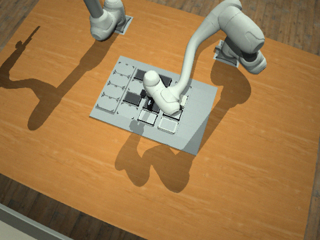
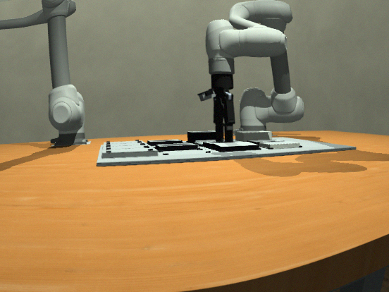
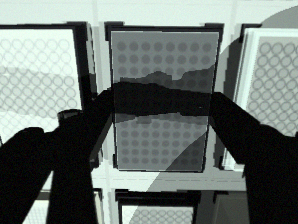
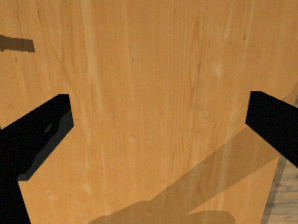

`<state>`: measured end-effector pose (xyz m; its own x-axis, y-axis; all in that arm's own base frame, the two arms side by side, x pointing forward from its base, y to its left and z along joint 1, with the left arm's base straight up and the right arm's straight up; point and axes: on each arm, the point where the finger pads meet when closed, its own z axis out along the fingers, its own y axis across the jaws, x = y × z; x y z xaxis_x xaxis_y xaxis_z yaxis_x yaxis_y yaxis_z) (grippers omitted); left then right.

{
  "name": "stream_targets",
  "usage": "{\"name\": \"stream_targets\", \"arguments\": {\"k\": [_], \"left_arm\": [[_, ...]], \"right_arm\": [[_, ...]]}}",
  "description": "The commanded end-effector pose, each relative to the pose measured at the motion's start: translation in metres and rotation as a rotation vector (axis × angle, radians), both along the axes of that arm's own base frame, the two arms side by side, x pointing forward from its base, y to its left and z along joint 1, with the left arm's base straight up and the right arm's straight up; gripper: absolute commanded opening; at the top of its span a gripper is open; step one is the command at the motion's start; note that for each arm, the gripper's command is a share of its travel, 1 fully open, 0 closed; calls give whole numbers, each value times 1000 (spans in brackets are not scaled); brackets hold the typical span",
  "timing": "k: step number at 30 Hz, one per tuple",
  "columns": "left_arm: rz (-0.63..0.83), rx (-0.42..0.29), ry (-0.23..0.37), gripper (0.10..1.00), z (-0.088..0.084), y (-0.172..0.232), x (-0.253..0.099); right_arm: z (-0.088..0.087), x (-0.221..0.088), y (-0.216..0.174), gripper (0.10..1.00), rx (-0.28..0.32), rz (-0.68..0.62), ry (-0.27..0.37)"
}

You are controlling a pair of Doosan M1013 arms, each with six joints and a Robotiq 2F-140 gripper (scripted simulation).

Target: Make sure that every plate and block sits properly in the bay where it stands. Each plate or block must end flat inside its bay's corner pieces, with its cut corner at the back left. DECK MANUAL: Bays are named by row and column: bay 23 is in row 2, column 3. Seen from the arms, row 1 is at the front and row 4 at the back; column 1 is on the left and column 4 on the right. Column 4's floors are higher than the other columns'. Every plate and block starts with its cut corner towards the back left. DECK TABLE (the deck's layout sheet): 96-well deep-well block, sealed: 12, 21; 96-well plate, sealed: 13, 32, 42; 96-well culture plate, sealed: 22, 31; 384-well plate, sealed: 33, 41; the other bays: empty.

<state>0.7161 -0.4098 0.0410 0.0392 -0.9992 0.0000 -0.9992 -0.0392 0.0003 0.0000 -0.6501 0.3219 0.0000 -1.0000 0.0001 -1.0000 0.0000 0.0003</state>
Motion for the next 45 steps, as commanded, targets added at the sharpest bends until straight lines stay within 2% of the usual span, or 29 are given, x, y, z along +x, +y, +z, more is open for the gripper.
{"name": "stream_targets", "arguments": {"k": [1, 41, 42, 45], "left_arm": [[0, -1, -2, 99, 1, 0, 1], [0, -1, -2, 99, 0, 0, 1], [0, -1, -2, 698, 0, 0, 1], [0, -1, -2, 698, 0, 0, 1]], "right_arm": [[1, 0, 0, 1000, -1, 0, 0], [1, 0, 0, 1000, -1, 0, 0], [1, 0, 0, 1000, -1, 0, 0], [1, 0, 0, 1000, -1, 0, 0]]}}
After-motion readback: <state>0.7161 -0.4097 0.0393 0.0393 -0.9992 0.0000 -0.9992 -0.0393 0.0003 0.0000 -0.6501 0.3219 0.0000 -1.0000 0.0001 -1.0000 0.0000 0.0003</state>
